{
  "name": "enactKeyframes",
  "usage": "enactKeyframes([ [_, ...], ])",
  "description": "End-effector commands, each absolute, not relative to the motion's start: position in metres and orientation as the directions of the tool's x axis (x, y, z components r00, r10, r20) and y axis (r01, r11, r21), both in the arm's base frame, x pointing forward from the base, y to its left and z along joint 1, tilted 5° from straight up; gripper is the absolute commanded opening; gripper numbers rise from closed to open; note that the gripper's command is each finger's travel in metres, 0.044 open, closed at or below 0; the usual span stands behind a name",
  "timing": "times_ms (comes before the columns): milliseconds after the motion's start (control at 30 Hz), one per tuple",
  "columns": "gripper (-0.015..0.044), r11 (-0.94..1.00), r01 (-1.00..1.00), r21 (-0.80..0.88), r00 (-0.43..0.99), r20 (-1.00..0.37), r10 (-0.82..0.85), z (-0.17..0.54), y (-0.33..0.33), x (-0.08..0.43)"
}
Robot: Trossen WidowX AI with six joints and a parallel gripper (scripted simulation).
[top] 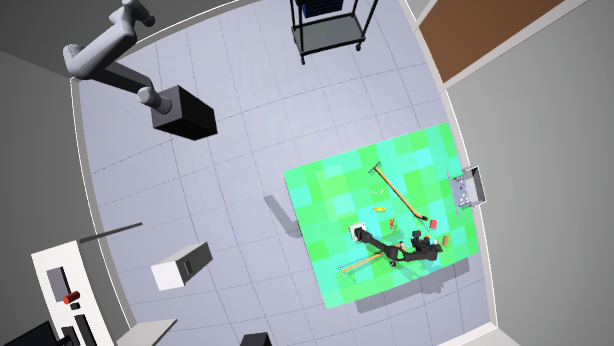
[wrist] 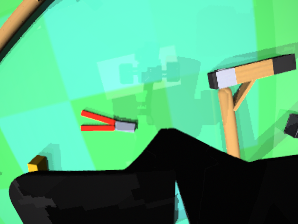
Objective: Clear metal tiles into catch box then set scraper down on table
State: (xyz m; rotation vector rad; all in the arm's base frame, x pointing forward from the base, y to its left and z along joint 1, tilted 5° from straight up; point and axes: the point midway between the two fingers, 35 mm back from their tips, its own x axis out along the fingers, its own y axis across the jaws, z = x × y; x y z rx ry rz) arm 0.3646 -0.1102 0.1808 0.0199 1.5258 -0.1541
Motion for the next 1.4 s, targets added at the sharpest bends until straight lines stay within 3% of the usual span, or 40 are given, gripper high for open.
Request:
enactKeyframes([
  [0, 0.0, 0.985, 0.148, -0.089, 0.028, -0.995, -0.094, 0.185, -0.13, 0.364],
  [1367, 0.0, 0.981, 0.175, -0.089, 0.019, -0.995, -0.094, 0.125, -0.15, 0.368],
])
